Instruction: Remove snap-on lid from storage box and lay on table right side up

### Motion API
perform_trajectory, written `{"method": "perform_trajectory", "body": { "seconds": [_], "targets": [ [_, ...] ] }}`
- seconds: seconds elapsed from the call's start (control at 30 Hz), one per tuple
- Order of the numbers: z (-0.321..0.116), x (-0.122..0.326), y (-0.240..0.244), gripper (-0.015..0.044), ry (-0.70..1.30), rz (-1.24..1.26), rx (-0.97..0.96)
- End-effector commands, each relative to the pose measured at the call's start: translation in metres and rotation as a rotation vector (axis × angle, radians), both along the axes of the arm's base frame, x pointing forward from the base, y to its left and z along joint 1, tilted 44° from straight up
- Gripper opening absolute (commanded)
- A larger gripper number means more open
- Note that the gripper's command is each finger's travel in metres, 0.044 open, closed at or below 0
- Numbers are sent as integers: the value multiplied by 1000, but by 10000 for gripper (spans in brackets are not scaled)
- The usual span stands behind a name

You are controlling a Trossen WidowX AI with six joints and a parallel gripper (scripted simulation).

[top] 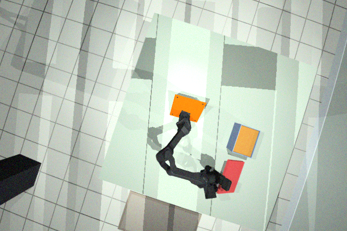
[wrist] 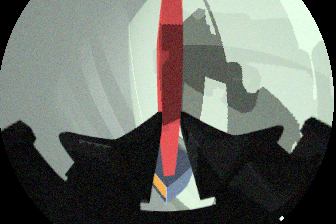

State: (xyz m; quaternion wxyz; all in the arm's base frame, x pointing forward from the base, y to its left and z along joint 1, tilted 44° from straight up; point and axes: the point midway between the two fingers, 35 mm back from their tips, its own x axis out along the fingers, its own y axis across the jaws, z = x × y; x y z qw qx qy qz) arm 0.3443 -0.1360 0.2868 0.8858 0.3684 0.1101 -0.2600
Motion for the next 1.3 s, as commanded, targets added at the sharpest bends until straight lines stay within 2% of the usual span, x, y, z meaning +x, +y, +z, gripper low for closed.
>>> {"method": "perform_trajectory", "body": {
  "seconds": [0.0, 1.13, 1.27],
  "targets": [
    [-12, -1, -6, 0, 28, -13, 2],
    [-31, 2, -25, 0, 28, -13, 1],
    [-21, 2, -21, 105, 28, -13, 1]
  ]
}}
